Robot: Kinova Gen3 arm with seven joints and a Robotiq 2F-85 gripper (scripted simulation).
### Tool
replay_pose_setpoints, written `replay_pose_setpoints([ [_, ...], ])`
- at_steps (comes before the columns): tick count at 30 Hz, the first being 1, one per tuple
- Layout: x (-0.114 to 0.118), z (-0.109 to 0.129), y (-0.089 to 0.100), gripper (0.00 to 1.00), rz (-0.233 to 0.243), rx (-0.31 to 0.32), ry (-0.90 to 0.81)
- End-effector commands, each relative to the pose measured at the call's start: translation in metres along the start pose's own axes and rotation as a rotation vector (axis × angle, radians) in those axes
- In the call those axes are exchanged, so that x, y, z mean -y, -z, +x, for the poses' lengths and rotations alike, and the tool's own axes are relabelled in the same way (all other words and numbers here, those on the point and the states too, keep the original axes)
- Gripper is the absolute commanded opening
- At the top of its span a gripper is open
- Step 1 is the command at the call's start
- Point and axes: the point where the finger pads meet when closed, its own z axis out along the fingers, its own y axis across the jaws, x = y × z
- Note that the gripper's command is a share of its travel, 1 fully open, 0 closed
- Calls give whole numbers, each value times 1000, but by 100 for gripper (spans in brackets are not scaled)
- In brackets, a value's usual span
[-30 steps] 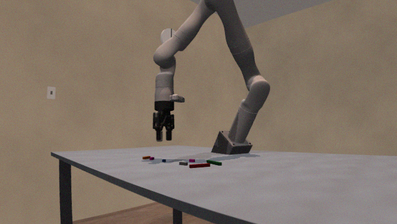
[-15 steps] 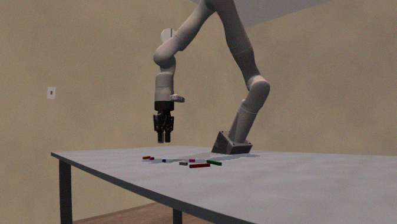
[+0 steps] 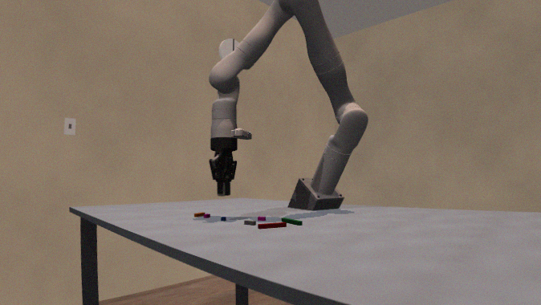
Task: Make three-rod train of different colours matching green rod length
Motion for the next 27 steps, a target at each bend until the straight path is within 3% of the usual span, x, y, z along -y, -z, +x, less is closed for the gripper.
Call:
replay_pose_setpoints([
  [1, 0, -1, 1, 24, -1, 2, 0],
  [27, -1, -1, -18, 24, -1, 2, -1],
])
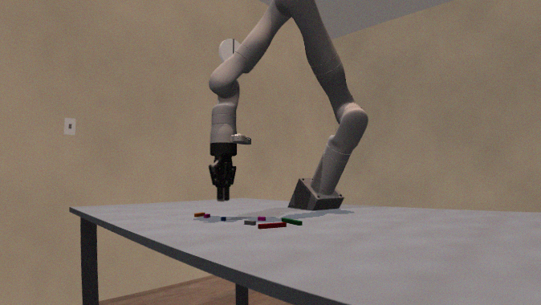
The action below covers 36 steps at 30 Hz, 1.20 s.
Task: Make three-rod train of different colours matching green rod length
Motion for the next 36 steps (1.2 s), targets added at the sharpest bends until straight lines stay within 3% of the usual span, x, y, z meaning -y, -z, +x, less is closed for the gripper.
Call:
replay_pose_setpoints([
  [1, 1, 1, -5, 24, 2, -4, -1],
  [22, 0, 0, -32, 24, 2, -4, -1],
  [36, 0, 0, -37, 24, 2, -4, -1],
])
